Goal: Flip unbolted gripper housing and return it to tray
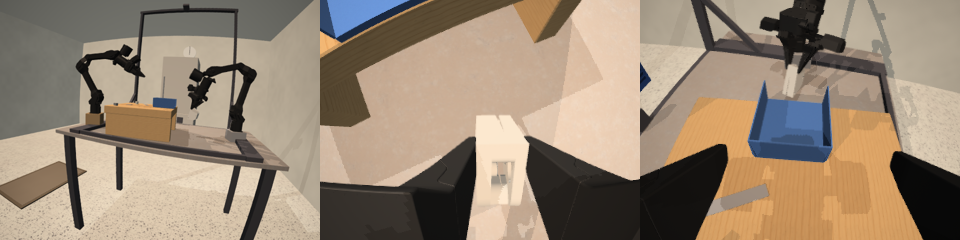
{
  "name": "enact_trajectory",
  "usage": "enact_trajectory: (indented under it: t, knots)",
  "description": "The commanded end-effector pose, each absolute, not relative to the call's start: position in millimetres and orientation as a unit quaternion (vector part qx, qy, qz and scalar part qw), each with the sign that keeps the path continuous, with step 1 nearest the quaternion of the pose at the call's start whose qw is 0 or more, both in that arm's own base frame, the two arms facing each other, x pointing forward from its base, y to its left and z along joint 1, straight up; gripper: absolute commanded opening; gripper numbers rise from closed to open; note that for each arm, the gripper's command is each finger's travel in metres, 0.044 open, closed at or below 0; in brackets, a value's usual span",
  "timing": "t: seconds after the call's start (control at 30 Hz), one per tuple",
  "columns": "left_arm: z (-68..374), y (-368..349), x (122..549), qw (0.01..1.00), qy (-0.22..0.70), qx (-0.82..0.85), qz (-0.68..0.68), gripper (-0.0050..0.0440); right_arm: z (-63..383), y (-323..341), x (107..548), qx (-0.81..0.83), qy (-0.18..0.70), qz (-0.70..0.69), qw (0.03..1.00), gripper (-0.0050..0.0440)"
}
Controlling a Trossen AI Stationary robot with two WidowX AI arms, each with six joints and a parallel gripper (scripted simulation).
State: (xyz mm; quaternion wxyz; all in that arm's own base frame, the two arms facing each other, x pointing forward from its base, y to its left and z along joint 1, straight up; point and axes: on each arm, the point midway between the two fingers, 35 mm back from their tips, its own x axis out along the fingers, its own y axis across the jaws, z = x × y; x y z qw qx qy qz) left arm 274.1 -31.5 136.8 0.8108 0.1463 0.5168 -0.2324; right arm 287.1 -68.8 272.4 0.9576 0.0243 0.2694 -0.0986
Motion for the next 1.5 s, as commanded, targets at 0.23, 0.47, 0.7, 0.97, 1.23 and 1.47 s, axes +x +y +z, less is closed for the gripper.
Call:
enact_trajectory:
  t: [0.23,0.47,0.7,0.97,1.23,1.47]
  knots:
    - [142.4,-32.4,273.6,0.835,0.519,0.099,-0.152,0.0119,278.9,-68.2,286.7,0.026,0.26,-0.098,0.96,0.044]
    - [142.4,-32.4,273.5,0.841,0.523,0.075,-0.117,0.0119,278.9,-68.2,286.7,0.026,0.26,-0.098,0.96,0.044]
    - [142.4,-32.6,273.3,0.847,0.526,0.042,-0.066,0.0119,278.9,-68.2,286.7,0.026,0.26,-0.098,0.96,0.044]
    - [142.4,-32.7,273.2,0.849,0.528,0.013,-0.023,0.0119,278.9,-68.2,286.7,0.026,0.26,-0.098,0.96,0.044]
    - [142.4,-32.8,273.1,0.848,0.528,-0.025,0.035,0.0119,278.9,-68.2,286.7,0.026,0.26,-0.098,0.96,0.044]
    - [142.4,-32.9,273.0,0.845,0.526,-0.054,0.079,0.0119,278.9,-68.2,286.7,0.026,0.26,-0.098,0.96,0.044]
